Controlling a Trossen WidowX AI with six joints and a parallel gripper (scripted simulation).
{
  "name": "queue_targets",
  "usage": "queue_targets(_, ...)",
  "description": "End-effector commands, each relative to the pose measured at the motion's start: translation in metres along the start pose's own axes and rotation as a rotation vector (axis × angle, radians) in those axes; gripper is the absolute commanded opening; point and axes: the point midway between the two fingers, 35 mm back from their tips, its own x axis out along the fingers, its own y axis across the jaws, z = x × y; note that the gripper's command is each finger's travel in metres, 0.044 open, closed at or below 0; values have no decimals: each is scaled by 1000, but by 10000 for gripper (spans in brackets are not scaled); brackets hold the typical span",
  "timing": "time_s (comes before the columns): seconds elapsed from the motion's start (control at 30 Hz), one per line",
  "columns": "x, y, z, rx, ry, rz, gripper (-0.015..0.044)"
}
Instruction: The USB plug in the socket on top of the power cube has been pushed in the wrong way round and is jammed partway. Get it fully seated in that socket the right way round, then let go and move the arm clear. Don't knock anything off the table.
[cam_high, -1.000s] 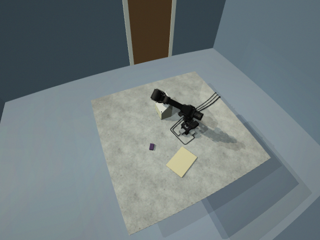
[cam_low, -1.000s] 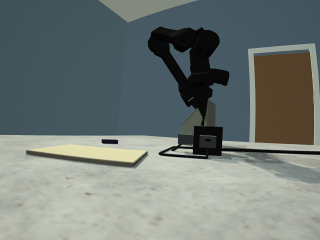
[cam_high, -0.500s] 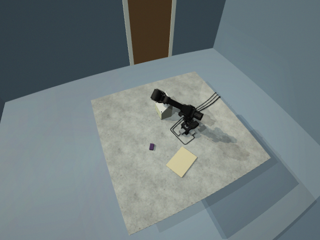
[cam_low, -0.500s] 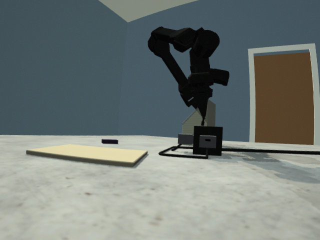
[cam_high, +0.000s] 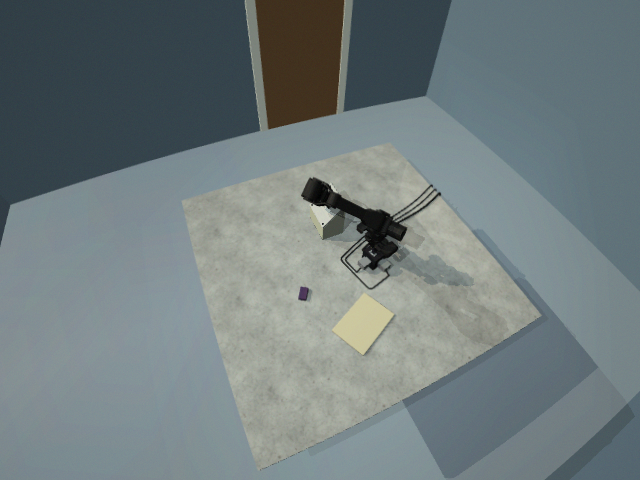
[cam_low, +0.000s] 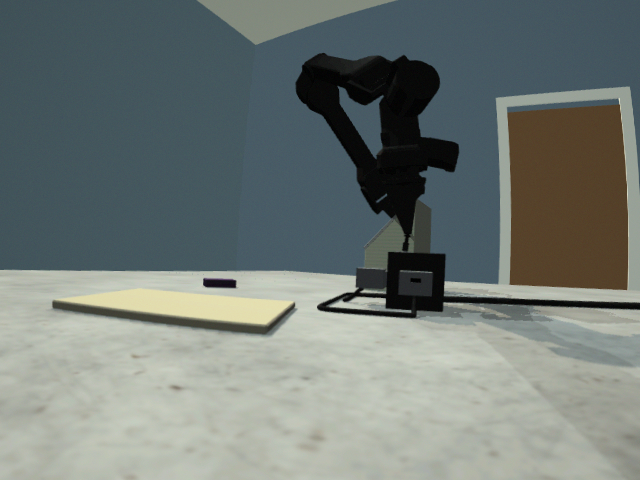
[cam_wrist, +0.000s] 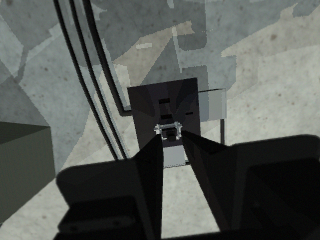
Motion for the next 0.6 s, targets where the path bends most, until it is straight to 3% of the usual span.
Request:
queue_targets(0.0, 0, 0, 0, 0, 0, 0, 95)
queue_targets(0.57, -11, 0, 1, 0, -1, 0, 95)
